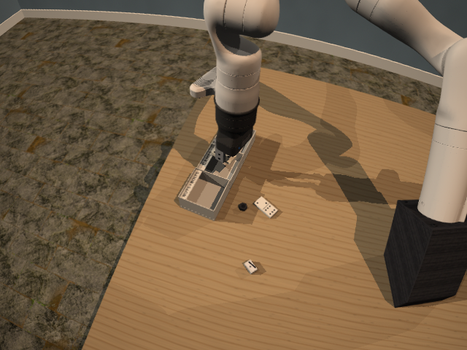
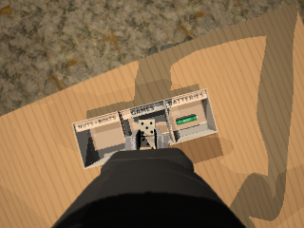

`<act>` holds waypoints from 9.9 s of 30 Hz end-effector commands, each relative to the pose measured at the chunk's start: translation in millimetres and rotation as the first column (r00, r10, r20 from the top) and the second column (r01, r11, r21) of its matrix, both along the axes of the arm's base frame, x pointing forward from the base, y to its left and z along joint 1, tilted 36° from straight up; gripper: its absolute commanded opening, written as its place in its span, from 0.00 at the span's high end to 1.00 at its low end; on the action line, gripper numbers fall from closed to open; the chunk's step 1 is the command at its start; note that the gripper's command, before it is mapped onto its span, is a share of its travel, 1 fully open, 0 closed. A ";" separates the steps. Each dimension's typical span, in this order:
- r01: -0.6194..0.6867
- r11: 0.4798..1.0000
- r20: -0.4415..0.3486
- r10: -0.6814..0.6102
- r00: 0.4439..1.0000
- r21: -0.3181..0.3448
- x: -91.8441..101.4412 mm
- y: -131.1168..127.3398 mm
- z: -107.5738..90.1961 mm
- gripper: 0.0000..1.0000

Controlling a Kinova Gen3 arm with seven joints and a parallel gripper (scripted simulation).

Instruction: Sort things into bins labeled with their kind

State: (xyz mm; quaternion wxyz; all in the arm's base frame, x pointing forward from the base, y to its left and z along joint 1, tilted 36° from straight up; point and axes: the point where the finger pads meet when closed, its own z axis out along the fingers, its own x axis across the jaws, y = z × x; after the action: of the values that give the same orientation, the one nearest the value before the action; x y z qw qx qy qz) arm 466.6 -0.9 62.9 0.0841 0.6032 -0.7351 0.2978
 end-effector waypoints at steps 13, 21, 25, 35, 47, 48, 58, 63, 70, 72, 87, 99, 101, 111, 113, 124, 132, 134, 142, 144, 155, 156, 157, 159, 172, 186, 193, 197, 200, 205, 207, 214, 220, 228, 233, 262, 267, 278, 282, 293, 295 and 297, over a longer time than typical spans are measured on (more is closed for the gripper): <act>0.450 0.864 0.289 -0.500 0.816 0.225 1.7 0.2 2.0 0.51; 0.618 0.676 0.369 -0.737 0.567 0.400 1.7 0.3 2.0 0.51; 0.665 0.566 0.382 -0.823 0.420 0.487 1.7 0.3 2.0 0.51; 0.685 0.440 0.380 -0.891 0.250 0.581 1.9 0.7 1.8 0.51; 0.685 0.440 0.380 -0.891 0.250 0.581 2.2 -0.3 0.2 0.51; 0.685 0.440 0.380 -0.891 0.250 0.581 2.7 -1.4 -1.4 0.51; 0.685 0.440 0.380 -0.891 0.250 0.581 7.6 -12.3 -17.6 0.51; 0.685 0.440 0.380 -0.891 0.250 0.581 9.0 -15.5 -22.4 0.51; 0.685 0.440 0.380 -0.891 0.250 0.581 12.4 -23.1 -33.7 0.51; 0.685 0.440 0.380 -0.891 0.250 0.581 13.4 -25.3 -36.9 0.51; 0.685 0.440 0.380 -0.891 0.250 0.581 13.8 -27.3 -39.6 0.51; 0.685 0.440 0.380 -0.891 0.250 0.581 13.8 -27.3 -39.6 0.35; 0.685 0.440 0.380 -0.891 0.250 0.581 13.8 -27.3 -39.6 0.35; 0.685 0.440 0.380 -0.891 0.250 0.581 12.2 -23.8 -34.3 0.35; 0.685 0.440 0.380 -0.891 0.250 0.581 11.9 -23.0 -33.2 0.35; 0.685 0.440 0.380 -0.891 0.250 0.581 8.3 -15.1 -21.5 0.35; 0.685 0.440 0.380 -0.891 0.250 0.581 3.7 -4.8 -6.1 0.35; 0.685 0.440 0.380 -0.891 0.250 0.581 1.3 0.5 1.8 0.35; 0.685 0.440 0.380 -0.891 0.250 0.581 1.7 0.3 2.0 0.35; 0.682 0.474 0.383 -0.875 0.296 0.557 -5.6 2.2 -1.4 0.21; 0.566 0.754 0.349 -0.657 0.669 0.334 -71.5 19.8 -32.8 0.21; 0.544 0.780 0.338 -0.625 0.704 0.310 -78.9 21.8 -36.3 0.21; 0.520 0.805 0.326 -0.592 0.737 0.286 -86.2 23.8 -39.7 0.21; 0.467 0.851 0.298 -0.522 0.799 0.239 -100.8 27.7 -46.7 0.21; 0.145 0.988 0.103 -0.150 0.983 0.050 -117.1 32.0 -54.4 0.21; 0.145 0.988 0.103 -0.150 0.983 0.050 -116.8 31.8 -54.2 0.21; 0.145 0.988 0.103 -0.149 0.983 0.050 -116.8 31.9 -54.2 0.21; 0.145 0.988 0.103 -0.149 0.983 0.050 -116.8 31.9 -54.2 0.21; 0.145 0.988 0.103 -0.150 0.983 0.050 -116.7 32.0 -54.3 0.21; 0.145 0.988 0.103 -0.150 0.983 0.050 -114.8 27.6 -60.7 0.21; 0.145 0.988 0.103 -0.150 0.983 0.050 -113.3 23.1 -67.1 0.21; 0.145 0.988 0.103 -0.150 0.983 0.050 -110.5 11.7 -83.5 0.21; 0.145 0.988 0.103 -0.150 0.983 0.050 -106.9 1.4 -99.1 0.21; 0.145 0.988 0.103 -0.150 0.983 0.050 -105.8 1.9 -99.1 0.21; 0.145 0.988 0.103 -0.150 0.983 0.050 -105.1 2.0 -99.0 0.21; 0.145 0.988 0.103 -0.149 0.983 0.050 -101.2 -4.4 -108.4 0.51; 0.145 0.988 0.103 -0.149 0.983 0.050 -101.2 -4.4 -108.4 0.51; 0.145 0.988 0.103 -0.149 0.983 0.050 -101.2 -4.4 -108.4 0.51; 0.145 0.988 0.103 -0.149 0.983 0.050 -101.2 -4.4 -108.4 0.51; 0.145 0.988 0.103 -0.150 0.983 0.050 -105.2 4.6 -94.9 0.51; 0.145 0.988 0.103 -0.150 0.983 0.050 -106.8 8.2 -89.6 0.51; 0.145 0.988 0.103 -0.150 0.983 0.050 -108.4 11.8 -84.2 0.51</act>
State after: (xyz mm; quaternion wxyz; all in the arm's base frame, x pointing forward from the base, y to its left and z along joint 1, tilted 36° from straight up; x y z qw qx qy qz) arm 355.0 4.7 -29.0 0.0610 0.5306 -0.7886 0.3046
